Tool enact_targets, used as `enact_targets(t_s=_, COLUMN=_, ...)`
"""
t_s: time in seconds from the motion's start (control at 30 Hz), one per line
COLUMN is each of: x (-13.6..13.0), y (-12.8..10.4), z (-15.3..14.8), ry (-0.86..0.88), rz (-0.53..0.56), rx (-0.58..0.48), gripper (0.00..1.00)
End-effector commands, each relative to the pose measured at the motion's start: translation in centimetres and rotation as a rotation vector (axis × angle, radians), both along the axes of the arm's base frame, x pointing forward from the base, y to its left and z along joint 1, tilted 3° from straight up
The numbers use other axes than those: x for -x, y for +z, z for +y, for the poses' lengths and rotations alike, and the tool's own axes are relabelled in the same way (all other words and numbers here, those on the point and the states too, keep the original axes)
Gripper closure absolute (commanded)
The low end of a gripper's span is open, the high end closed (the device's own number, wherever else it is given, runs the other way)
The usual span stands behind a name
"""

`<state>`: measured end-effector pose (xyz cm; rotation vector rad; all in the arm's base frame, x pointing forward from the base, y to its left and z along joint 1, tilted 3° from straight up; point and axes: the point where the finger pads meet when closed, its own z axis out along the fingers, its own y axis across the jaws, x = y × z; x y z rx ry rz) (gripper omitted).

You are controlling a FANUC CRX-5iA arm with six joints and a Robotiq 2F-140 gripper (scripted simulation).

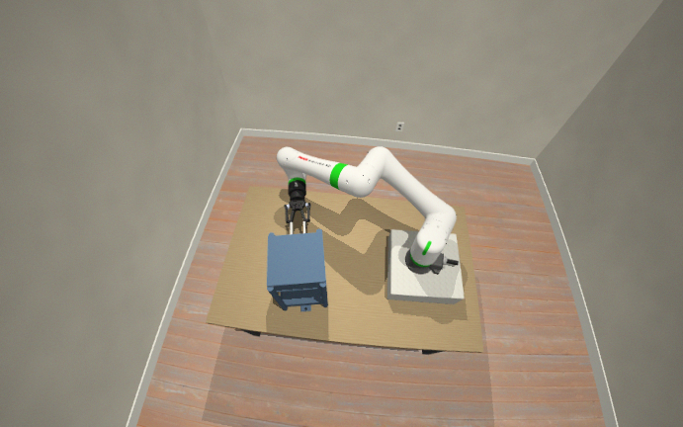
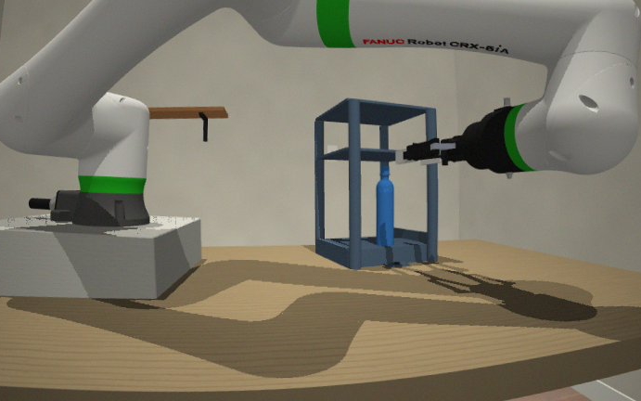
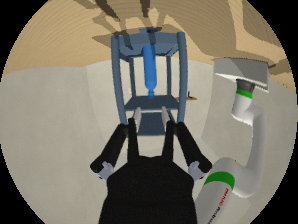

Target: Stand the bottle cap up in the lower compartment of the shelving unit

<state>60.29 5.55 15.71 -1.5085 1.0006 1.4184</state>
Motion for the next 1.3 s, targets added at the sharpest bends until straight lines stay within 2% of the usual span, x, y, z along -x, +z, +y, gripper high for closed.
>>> enact_targets(t_s=0.0, x=0.0, y=0.3, z=0.0, ry=0.000, rz=0.000, rx=0.000, gripper=0.64)
enact_targets(t_s=0.33, x=0.1, y=1.8, z=0.0, ry=0.000, rz=0.000, rx=0.000, gripper=0.64)
enact_targets(t_s=0.7, x=0.1, y=2.1, z=0.0, ry=0.000, rz=0.000, rx=0.000, gripper=0.64)
enact_targets(t_s=0.73, x=0.1, y=2.1, z=0.0, ry=0.000, rz=0.000, rx=0.000, gripper=0.00)
enact_targets(t_s=1.27, x=0.1, y=2.1, z=0.0, ry=0.000, rz=0.000, rx=0.000, gripper=0.00)
